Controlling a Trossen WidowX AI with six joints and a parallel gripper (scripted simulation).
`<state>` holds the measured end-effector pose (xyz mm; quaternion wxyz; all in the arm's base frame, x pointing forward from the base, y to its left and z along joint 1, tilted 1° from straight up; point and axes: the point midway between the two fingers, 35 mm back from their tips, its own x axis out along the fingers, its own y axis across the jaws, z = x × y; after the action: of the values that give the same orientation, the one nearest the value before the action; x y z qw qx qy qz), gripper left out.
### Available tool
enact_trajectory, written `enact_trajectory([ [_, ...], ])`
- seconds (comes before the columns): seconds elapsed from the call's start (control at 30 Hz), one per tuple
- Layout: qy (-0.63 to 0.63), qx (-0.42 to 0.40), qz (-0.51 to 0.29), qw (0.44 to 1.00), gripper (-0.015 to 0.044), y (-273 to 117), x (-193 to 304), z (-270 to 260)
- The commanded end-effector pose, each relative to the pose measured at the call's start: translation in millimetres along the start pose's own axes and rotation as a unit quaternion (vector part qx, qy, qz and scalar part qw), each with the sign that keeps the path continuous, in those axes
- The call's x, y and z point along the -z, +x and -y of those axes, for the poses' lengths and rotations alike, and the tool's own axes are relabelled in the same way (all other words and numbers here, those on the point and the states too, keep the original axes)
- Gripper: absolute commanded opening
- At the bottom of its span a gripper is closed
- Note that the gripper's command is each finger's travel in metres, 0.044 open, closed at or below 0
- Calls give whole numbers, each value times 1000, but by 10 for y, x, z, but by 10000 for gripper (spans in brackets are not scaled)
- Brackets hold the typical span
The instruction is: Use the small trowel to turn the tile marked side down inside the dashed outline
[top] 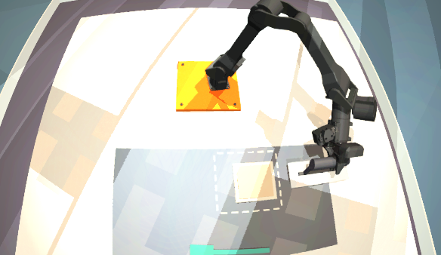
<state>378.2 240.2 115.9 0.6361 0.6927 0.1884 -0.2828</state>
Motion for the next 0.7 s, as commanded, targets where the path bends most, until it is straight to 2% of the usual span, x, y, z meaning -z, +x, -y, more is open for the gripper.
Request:
enact_trajectory([
  [0.0,3,-5,2,1000,0,-21,22,-60],
  [0.3,-99,53,-36,993,0,121,-50,-11],
  [0.67,-234,127,-133,955,0,259,-152,90],
])
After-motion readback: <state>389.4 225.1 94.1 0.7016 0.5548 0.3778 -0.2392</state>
